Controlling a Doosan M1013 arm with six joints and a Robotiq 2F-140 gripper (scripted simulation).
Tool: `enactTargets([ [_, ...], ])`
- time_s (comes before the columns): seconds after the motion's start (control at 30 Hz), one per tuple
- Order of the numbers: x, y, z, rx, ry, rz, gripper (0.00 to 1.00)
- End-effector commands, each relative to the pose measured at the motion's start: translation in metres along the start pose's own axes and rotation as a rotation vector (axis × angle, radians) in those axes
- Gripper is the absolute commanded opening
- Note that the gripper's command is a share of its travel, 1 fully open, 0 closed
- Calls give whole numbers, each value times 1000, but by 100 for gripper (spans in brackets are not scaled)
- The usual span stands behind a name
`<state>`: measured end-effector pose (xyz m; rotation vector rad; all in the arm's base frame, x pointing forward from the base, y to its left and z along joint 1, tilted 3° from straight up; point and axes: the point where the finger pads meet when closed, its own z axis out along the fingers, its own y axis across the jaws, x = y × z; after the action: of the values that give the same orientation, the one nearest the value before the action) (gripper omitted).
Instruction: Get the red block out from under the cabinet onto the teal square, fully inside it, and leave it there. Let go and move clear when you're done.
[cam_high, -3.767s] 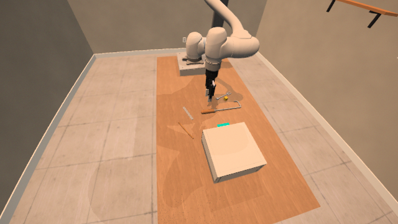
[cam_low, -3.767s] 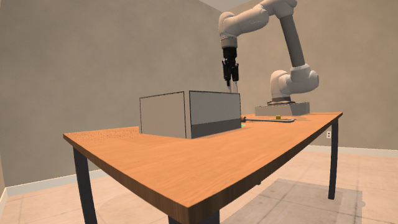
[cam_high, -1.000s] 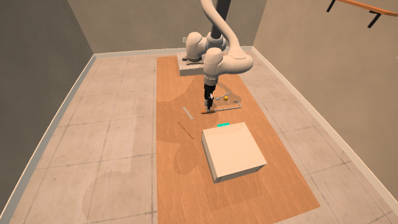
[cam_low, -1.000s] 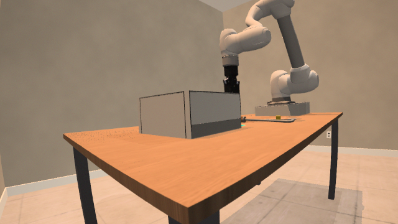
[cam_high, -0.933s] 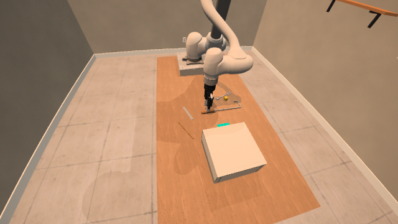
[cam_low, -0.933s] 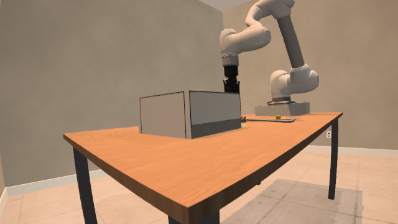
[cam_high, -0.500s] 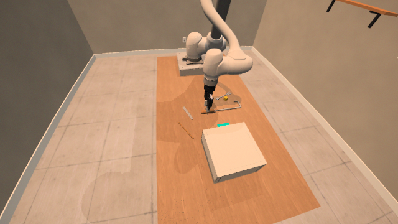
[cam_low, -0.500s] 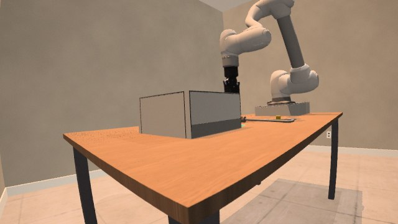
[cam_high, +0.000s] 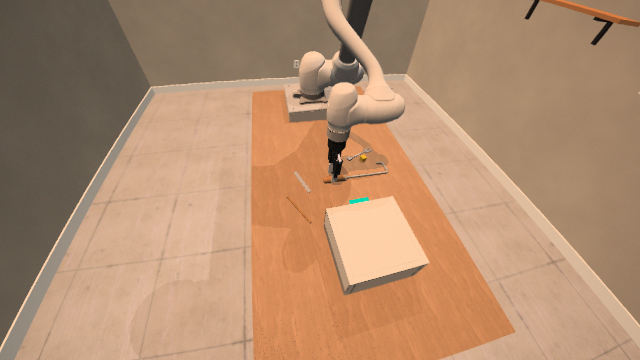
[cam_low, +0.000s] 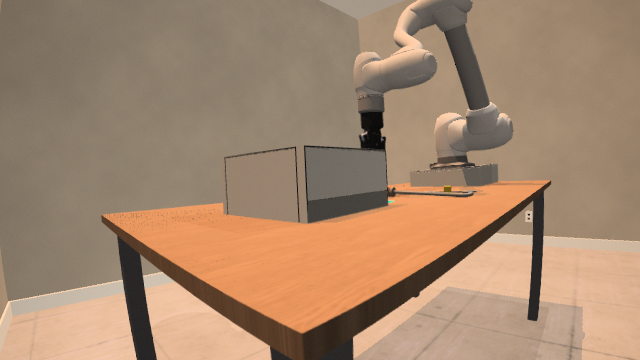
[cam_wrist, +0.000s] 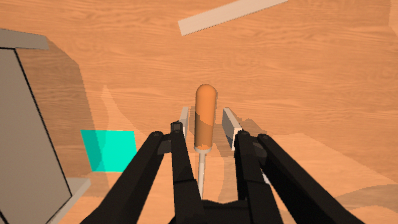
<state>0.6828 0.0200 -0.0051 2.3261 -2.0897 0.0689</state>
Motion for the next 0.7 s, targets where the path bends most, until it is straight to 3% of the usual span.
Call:
enactTargets([
  [0.0, 0, 0, 4, 0, 0, 0, 34],
  [0.67, 0, 0, 26, 0, 0, 0, 34],
])
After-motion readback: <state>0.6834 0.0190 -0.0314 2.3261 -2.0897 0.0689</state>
